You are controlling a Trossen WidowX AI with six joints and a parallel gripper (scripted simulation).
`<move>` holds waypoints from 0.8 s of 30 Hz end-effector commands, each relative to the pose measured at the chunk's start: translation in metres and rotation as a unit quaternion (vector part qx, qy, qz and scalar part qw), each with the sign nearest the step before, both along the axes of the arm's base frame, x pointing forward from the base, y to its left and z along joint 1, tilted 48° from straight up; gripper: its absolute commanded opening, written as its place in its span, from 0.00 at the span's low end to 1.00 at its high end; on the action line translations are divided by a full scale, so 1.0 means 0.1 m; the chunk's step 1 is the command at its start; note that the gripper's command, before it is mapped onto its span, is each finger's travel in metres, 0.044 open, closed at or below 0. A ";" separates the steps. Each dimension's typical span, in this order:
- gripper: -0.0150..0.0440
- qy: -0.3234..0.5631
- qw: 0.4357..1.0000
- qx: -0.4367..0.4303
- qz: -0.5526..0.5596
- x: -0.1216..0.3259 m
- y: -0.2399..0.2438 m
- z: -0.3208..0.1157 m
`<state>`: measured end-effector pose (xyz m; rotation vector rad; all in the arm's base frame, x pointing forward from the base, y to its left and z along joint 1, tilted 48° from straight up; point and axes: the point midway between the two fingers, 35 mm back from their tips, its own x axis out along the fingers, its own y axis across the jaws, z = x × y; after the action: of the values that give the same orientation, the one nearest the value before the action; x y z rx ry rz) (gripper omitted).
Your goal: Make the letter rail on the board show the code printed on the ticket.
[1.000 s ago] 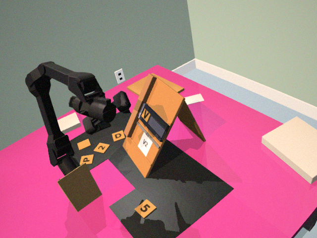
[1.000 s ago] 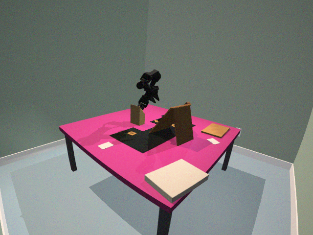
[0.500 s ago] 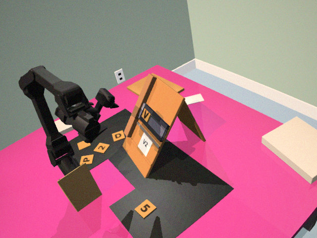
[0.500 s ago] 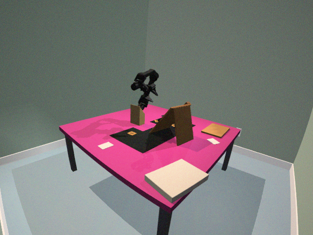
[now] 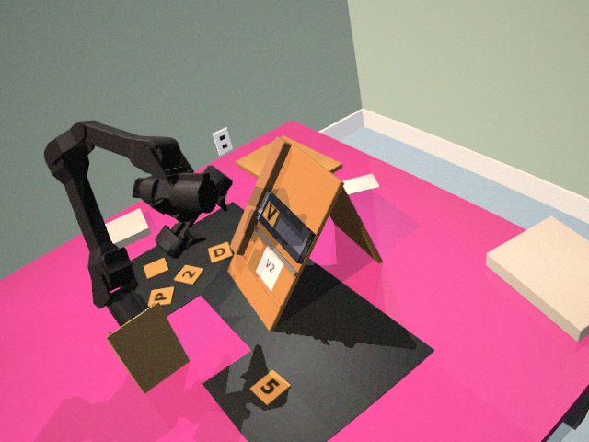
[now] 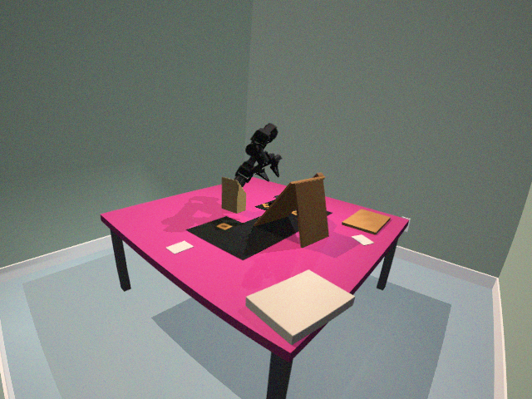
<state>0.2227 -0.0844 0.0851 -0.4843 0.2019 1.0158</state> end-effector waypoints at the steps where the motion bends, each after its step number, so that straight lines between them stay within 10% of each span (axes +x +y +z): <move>1: 0.83 0.022 0.998 -0.027 0.059 0.07 0.34 0.00; 24: 0.83 -0.003 0.934 -0.175 0.311 -0.26 2.40 0.25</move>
<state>0.2016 0.1481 0.1079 -0.8974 0.2328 1.6081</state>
